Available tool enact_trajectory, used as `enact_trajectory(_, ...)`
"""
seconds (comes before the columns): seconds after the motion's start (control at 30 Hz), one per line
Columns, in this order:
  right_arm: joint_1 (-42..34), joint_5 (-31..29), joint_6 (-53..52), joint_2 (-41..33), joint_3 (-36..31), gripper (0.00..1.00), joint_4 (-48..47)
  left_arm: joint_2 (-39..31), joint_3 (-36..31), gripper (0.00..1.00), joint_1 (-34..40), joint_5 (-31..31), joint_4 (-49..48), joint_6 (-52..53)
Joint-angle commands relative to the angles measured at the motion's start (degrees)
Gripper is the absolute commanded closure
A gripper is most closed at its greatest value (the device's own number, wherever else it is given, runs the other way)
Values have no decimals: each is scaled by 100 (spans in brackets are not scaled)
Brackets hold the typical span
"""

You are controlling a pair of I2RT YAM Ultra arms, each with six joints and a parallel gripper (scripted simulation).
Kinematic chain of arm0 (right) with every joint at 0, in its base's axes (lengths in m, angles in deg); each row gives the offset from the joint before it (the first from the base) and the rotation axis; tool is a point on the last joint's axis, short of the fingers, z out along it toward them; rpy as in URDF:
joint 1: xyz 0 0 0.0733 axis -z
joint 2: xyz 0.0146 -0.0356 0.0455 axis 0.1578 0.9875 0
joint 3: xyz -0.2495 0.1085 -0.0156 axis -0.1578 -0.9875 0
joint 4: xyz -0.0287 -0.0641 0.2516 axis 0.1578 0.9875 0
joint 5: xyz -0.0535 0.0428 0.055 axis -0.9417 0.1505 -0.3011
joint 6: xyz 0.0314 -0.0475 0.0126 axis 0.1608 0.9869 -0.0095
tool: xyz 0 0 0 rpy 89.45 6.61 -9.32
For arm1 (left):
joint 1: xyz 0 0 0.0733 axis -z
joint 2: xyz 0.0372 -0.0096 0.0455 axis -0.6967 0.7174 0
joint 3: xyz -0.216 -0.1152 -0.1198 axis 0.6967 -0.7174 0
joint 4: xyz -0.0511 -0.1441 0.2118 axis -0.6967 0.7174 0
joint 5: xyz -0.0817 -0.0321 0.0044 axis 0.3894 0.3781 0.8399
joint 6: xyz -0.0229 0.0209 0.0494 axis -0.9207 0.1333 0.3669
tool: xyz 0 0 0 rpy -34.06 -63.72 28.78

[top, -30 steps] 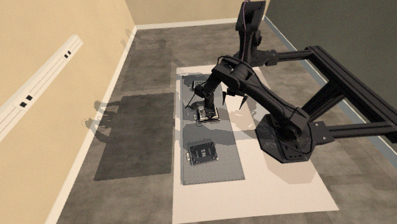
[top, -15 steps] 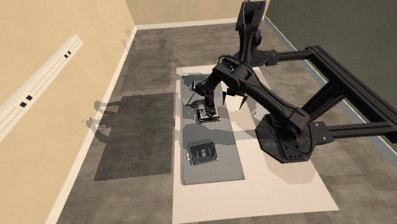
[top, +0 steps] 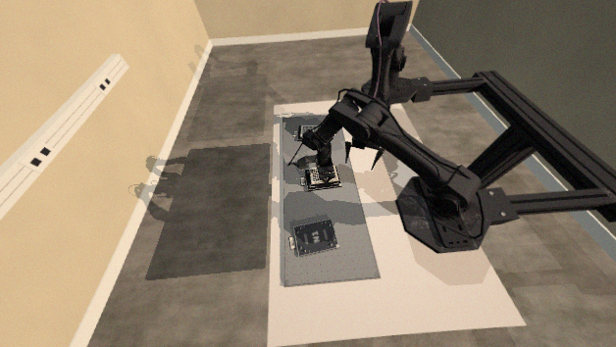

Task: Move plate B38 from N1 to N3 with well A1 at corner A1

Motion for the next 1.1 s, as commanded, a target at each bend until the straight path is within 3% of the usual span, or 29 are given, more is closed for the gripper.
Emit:
enact_trajectory(0.0,-17,46,35,-157,-52,0,-16,-93,103,18,24,-24,5,-32)
enact_trajectory(1.07,-17,46,35,-157,-52,0,-16,56,11,18,-7,-17,-276,27)
